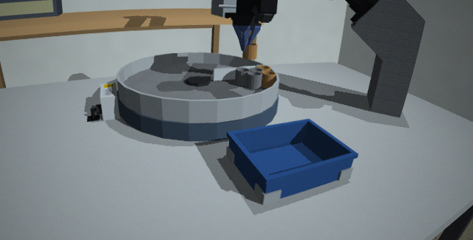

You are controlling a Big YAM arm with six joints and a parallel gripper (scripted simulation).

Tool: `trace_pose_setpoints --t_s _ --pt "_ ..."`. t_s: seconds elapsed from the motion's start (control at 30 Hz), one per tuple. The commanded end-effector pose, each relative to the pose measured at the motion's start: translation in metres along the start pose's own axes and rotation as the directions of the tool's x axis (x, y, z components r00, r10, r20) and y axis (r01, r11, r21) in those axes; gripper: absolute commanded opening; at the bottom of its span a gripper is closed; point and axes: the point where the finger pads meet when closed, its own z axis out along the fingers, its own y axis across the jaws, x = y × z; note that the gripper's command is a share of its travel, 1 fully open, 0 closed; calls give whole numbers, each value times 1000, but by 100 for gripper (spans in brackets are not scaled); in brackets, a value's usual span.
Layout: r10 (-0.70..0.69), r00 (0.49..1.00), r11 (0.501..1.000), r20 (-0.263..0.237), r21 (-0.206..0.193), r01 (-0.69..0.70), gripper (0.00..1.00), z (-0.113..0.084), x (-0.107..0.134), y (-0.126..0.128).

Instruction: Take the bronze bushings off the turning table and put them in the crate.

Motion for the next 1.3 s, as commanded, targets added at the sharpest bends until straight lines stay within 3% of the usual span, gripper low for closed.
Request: trace_pose_setpoints --t_s 0.0,0.53,0.93,1.27 --pt "13 1000 1000 12 17 -13 0 -6 -1 -8" --pt "11 1000 1000 13 17 -12 0 -6 -2 -9" --pt "18 1000 999 19 44 -19 0 -9 -24 -24" --pt "16 1000 999 25 42 -17 0 -11 -94 -37"
